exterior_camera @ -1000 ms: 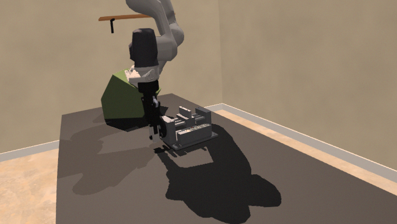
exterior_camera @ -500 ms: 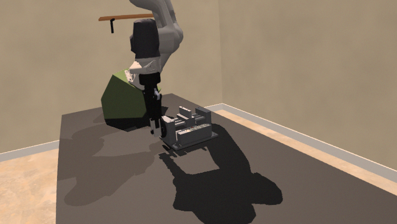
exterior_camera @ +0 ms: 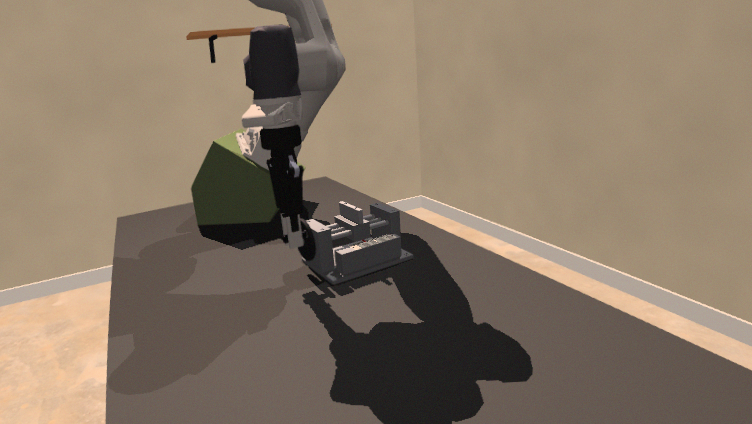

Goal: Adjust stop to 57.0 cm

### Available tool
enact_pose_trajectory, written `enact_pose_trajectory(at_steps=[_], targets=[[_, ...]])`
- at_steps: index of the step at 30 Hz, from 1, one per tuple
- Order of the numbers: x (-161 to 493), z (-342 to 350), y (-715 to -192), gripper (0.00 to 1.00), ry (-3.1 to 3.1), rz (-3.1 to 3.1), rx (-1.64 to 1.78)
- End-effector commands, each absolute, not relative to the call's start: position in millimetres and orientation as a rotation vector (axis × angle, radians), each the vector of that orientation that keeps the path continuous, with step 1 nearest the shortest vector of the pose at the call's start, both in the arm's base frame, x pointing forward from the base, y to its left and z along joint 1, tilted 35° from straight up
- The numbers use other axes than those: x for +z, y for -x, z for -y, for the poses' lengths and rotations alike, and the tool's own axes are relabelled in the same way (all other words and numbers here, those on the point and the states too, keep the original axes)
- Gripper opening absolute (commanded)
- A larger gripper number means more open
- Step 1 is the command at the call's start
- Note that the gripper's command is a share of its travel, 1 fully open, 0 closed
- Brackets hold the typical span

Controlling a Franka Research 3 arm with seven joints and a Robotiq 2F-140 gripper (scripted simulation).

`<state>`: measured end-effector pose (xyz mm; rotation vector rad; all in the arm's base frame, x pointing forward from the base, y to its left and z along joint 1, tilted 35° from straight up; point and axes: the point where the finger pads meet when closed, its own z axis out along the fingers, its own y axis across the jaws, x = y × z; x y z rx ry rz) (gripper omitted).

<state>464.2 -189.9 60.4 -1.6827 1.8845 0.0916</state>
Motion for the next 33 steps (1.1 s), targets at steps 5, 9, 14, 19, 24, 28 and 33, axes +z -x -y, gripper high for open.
enact_pose_trajectory(at_steps=[5, 9, 14, 19, 24, 28, 33], targets=[[62, 193, -453, 0.04, 1.691, -1.883, 0.092], [62, 192, -446, 0.04, 1.691, -1.883, 0.092], [59, 191, -435, 0.04, 1.691, -1.883, 0.092], [49, 185, -424, 0.04, 1.691, -1.883, 0.092], [42, 182, -420, 0.04, 1.691, -1.883, 0.092], [35, 178, -419, 0.04, 1.691, -1.883, 0.092], [28, 174, -420, 0.04, 1.691, -1.883, 0.092]])
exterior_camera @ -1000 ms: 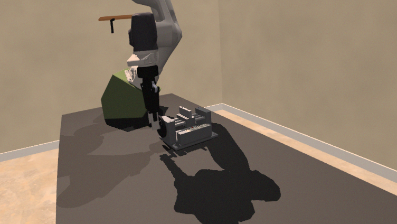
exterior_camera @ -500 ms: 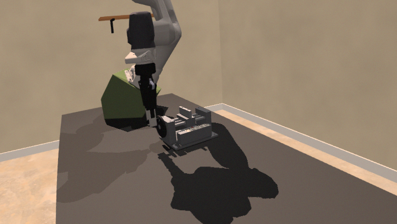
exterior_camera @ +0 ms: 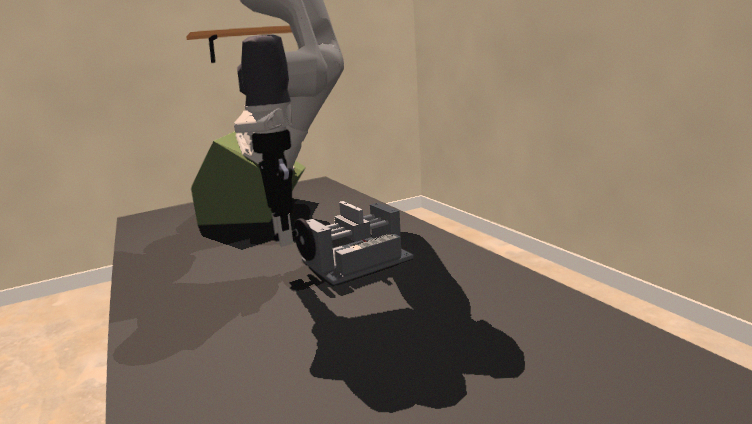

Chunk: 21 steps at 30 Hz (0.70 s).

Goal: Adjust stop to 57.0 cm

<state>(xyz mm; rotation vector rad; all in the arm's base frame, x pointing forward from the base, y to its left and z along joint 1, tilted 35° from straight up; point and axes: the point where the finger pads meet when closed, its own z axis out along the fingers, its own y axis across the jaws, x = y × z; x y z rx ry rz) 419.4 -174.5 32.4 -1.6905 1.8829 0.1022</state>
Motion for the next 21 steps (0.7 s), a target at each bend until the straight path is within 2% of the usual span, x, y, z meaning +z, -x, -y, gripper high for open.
enact_pose_trajectory(at_steps=[1, 21], targets=[[26, 173, -421, 0.04, 1.691, -1.883, 0.092], [12, 166, -432, 0.04, 1.691, -1.883, 0.092]])
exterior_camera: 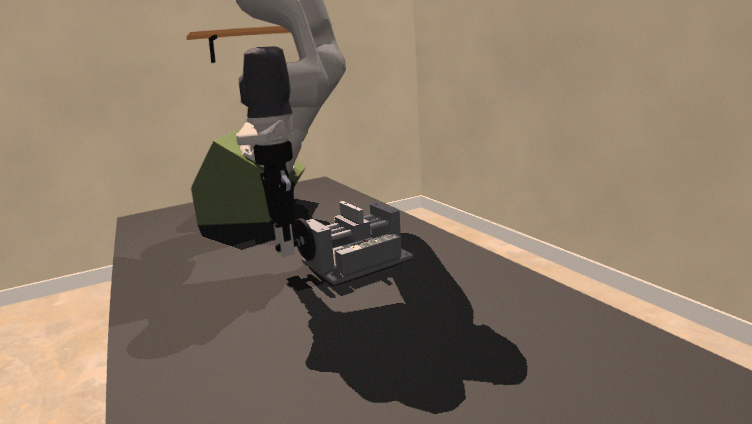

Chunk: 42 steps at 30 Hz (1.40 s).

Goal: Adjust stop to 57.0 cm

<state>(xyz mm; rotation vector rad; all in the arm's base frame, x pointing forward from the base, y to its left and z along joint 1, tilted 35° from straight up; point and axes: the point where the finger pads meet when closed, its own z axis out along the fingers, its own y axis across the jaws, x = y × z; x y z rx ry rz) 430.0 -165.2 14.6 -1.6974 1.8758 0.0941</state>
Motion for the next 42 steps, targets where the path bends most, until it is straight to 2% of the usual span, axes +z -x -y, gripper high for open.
enact_pose_trajectory(at_steps=[1, 42], targets=[[12, 166, -432, 0.04, 1.691, -1.883, 0.092], [8, 164, -461, 0.04, 1.691, -1.883, 0.092]])
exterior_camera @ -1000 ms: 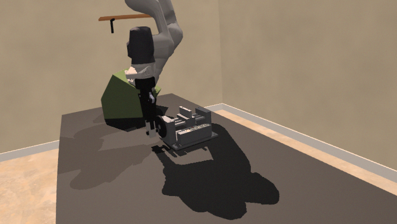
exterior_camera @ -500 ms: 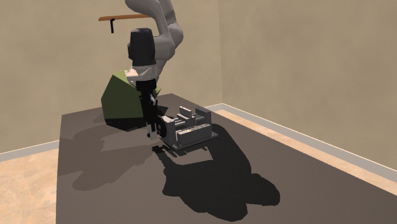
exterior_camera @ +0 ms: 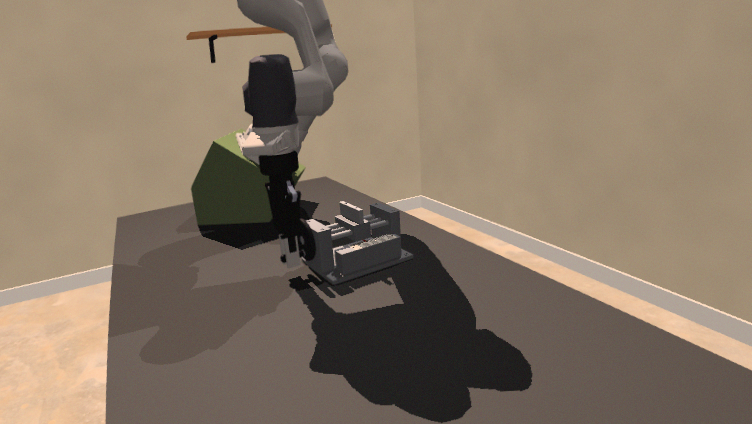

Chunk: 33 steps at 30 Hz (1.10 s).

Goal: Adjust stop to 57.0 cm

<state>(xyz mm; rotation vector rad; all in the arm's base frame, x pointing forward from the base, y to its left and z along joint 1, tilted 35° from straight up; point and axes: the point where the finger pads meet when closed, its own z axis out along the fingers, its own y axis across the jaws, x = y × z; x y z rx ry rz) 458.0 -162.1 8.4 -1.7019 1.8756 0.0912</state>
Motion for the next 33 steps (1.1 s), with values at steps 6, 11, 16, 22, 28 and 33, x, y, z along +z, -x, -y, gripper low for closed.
enact_pose_trajectory(at_steps=[6, 11, 16, 22, 28, 33], targets=[[9.7, 164.8, -464.6, 0.04, 1.691, -1.883, 0.092], [10.4, 165.2, -466.2, 0.04, 1.691, -1.883, 0.092], [11.5, 165.8, -468.3, 0.04, 1.691, -1.883, 0.092], [12.7, 166.4, -470.0, 0.04, 1.691, -1.883, 0.092], [13.3, 166.7, -470.8, 0.04, 1.691, -1.883, 0.092], [13.7, 167.0, -471.5, 0.04, 1.691, -1.883, 0.092]])
